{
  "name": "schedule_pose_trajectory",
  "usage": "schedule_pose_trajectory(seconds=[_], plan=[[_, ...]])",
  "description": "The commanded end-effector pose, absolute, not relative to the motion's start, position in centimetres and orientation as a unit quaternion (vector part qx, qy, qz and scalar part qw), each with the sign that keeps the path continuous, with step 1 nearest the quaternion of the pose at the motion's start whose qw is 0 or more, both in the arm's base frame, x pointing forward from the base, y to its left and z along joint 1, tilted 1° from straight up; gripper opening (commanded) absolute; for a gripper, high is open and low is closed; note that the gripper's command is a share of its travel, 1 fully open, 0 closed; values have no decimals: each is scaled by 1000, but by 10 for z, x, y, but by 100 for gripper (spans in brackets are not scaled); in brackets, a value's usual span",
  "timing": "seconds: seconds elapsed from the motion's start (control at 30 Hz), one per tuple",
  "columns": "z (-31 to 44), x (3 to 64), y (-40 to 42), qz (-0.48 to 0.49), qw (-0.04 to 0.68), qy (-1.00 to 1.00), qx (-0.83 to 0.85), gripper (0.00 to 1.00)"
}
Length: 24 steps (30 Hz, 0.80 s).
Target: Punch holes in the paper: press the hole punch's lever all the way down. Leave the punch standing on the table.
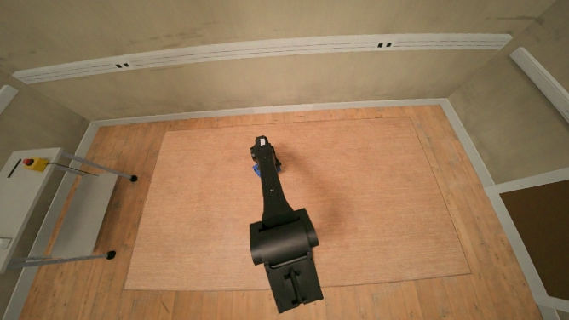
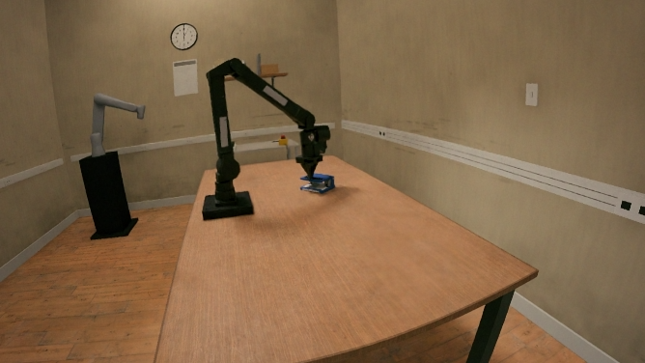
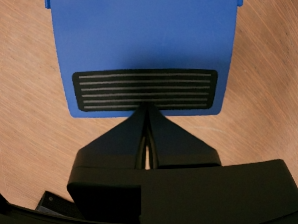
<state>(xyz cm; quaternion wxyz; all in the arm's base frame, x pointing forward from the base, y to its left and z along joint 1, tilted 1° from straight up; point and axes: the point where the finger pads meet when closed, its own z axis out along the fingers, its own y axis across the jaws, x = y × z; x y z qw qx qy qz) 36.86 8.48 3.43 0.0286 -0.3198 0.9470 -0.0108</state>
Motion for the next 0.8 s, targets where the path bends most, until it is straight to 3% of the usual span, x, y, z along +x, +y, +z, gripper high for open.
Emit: schedule_pose_trajectory(seconds=[0.0,0.77], plan=[[5,358,87,-3,6,945,-328,0],[25,368,90,-3,8,945,-328,0]])
